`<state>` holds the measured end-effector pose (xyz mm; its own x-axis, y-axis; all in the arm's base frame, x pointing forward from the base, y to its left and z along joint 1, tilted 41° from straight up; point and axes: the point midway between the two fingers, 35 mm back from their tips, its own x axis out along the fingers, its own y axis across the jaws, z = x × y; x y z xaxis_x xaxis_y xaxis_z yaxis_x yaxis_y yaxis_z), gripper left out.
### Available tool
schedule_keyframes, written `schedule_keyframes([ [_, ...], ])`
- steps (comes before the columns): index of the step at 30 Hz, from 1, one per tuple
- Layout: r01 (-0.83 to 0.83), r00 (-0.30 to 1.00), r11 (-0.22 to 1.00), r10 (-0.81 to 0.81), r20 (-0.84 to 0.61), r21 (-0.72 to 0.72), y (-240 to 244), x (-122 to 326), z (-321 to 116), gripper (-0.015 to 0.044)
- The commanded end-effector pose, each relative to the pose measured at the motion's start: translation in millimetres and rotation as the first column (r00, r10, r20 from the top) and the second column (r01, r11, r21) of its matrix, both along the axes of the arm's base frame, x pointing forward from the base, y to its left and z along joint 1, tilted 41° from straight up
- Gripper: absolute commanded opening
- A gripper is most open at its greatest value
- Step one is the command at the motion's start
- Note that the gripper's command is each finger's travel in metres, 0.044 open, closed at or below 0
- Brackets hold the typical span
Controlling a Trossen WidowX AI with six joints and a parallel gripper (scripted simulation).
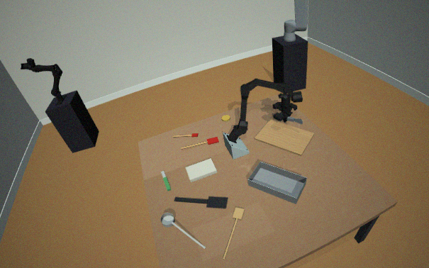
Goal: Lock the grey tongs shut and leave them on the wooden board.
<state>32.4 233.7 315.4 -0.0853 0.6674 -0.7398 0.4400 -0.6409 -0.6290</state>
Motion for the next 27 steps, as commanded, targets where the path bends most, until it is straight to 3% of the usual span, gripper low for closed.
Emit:
schedule_keyframes([
  [1, 0.005, 1.000, 1.000, -0.005, -0.001, 0.002, 6, 1, -5, -0.0150],
  [27, 0.005, 1.000, 1.000, -0.005, -0.003, 0.002, 35, -2, -35, -0.0150],
])
